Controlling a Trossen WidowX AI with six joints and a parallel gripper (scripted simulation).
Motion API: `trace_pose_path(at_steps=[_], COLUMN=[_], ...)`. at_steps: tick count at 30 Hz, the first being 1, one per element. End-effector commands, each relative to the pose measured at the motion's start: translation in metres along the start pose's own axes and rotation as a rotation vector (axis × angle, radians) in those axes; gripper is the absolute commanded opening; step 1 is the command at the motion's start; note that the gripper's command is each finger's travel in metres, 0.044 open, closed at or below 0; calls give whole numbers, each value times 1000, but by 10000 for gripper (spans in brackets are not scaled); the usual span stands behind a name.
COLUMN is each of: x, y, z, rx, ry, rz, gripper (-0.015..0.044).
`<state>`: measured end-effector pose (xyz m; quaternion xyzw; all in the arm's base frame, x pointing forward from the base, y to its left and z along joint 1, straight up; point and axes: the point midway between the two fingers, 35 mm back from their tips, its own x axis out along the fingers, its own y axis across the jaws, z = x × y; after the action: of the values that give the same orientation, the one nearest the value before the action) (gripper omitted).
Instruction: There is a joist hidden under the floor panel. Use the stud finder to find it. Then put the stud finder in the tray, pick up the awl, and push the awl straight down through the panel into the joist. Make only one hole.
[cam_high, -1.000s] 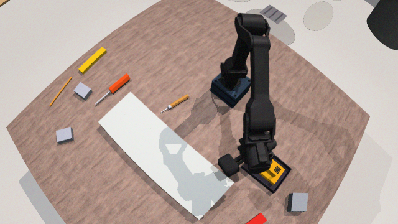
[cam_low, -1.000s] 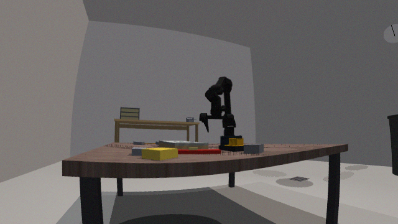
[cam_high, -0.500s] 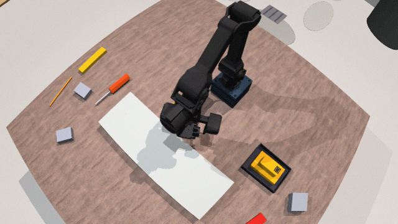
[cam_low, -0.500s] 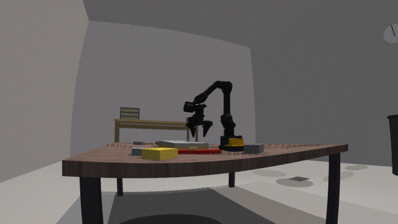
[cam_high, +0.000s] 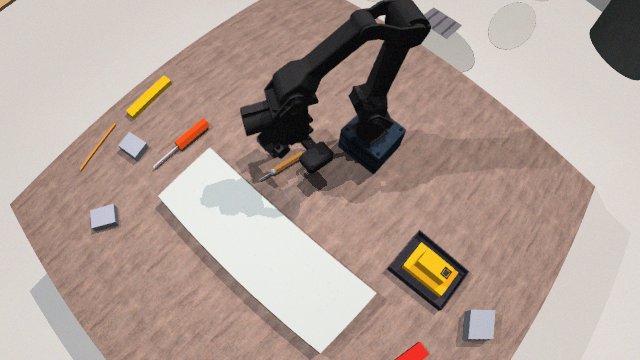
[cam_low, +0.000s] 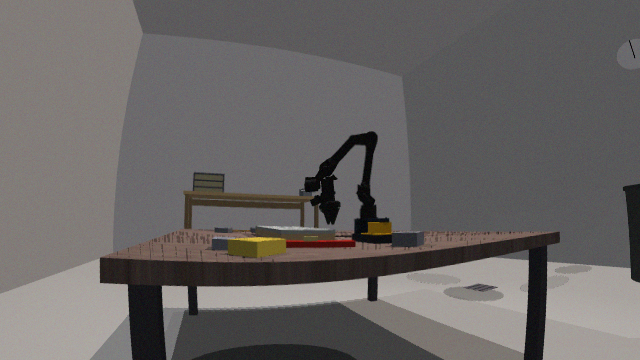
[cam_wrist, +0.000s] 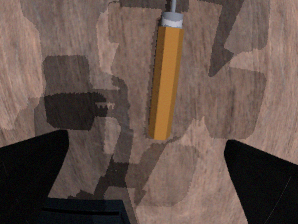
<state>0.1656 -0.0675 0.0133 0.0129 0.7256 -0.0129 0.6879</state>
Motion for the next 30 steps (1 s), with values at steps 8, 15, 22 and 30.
trace_pose_path(at_steps=[8, 15, 22, 30], x=[-1, 1, 12, 24], y=[-7, -9, -10, -10], z=[-5, -6, -4, -3], rx=[16, 16, 16, 16], ry=[-4, -3, -3, -3], rz=[-4, -4, -4, -4], gripper=[440, 440, 440, 440])
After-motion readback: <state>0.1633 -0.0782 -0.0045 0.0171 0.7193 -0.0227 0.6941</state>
